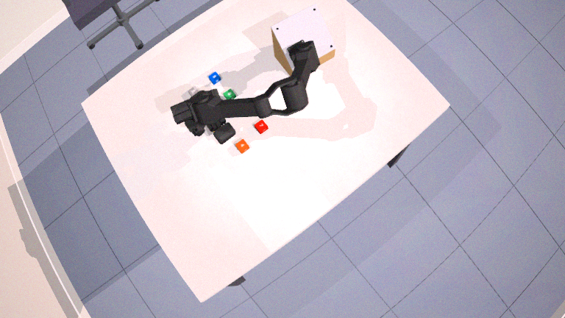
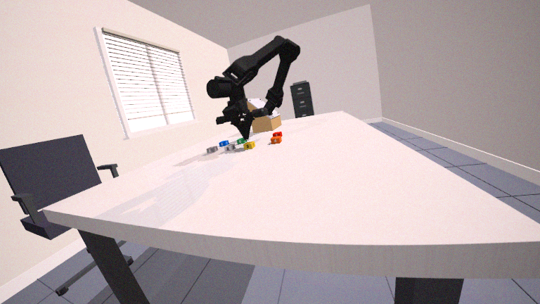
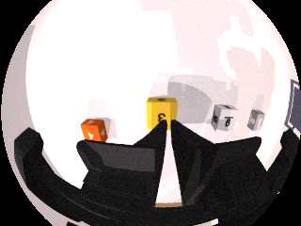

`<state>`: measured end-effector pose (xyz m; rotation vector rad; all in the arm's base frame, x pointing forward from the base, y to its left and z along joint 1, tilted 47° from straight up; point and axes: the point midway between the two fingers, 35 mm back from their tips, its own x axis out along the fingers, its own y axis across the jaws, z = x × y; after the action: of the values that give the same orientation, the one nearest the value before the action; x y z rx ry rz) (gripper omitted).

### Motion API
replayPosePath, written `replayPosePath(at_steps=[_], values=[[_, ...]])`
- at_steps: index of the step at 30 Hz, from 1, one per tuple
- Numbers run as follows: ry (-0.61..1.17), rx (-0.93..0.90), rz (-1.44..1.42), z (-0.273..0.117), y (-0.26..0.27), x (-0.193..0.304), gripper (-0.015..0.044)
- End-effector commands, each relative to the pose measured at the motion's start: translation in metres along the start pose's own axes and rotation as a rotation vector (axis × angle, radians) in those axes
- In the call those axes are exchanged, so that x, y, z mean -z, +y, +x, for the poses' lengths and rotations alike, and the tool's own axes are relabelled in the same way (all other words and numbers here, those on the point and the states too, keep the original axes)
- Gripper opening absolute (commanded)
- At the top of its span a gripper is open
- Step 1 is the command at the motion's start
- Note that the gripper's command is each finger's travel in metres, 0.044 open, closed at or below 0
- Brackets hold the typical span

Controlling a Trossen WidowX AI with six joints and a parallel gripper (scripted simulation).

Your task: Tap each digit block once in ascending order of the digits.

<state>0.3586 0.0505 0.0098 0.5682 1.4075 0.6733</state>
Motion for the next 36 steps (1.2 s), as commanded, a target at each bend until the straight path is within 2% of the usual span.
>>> replayPosePath(at_steps=[1,15,19,24,29,34,36], values=[[0.012,-0.006,0.010,0.010,-0.001,0.003,0.0020],[0.012,-0.007,0.010,0.019,-0.001,0.003,0.0020],[0.011,-0.005,0.010,-0.009,-0.001,0.003,0.0020],[0.012,-0.004,0.011,-0.022,-0.002,0.002,0.0020],[0.013,-0.002,0.011,-0.090,-0.002,0.002,0.0020],[0.013,-0.002,0.011,-0.092,0.000,0.002,0.0020],[0.013,0.000,0.012,-0.093,0.021,0.003,0.0020]])
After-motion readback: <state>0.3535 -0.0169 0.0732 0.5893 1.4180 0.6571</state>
